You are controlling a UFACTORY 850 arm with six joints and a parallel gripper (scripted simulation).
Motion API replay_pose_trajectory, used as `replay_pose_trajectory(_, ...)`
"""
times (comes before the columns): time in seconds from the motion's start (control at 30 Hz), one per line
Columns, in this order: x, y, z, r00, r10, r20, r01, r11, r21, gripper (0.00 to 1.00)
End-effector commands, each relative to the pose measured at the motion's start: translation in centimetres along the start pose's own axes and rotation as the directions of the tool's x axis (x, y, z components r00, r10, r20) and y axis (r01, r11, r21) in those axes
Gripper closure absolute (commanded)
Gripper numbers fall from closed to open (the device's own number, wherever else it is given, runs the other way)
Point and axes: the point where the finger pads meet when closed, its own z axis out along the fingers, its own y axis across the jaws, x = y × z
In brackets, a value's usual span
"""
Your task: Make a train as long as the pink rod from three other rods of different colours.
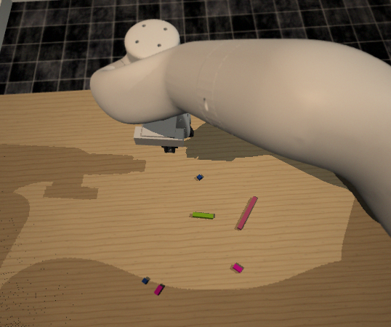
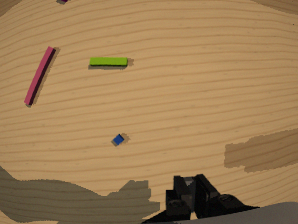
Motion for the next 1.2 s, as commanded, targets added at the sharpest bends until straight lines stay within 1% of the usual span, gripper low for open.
replay_pose_trajectory(0.0, 1.0, -0.8, -0.1, 0.986, 0.166, 0.007, -0.166, 0.986, -0.002, 0.96)
replay_pose_trajectory(0.17, 1.8, -1.7, -0.1, 0.950, 0.311, 0.008, -0.311, 0.950, -0.003, 0.96)
replay_pose_trajectory(0.33, 2.7, -2.6, -0.1, 0.894, 0.449, 0.008, -0.449, 0.894, -0.004, 0.96)
replay_pose_trajectory(0.4, 2.7, -2.6, -0.1, 0.894, 0.449, 0.008, -0.449, 0.894, -0.004, 0.96)
replay_pose_trajectory(0.43, 3.1, -3.2, -0.1, 0.856, 0.517, 0.009, -0.517, 0.856, -0.005, 0.96)
replay_pose_trajectory(0.57, 3.7, -4.0, -0.1, 0.793, 0.609, 0.010, -0.609, 0.793, -0.007, 0.96)
replay_pose_trajectory(0.7, 4.3, -4.8, -0.1, 0.715, 0.700, 0.011, -0.699, 0.715, -0.009, 0.96)
replay_pose_trajectory(0.77, 4.5, -5.1, -0.1, 0.691, 0.723, 0.012, -0.723, 0.691, -0.010, 0.96)
replay_pose_trajectory(1.17, 4.6, -5.2, -0.1, 0.686, 0.728, 0.012, -0.728, 0.686, -0.010, 0.96)
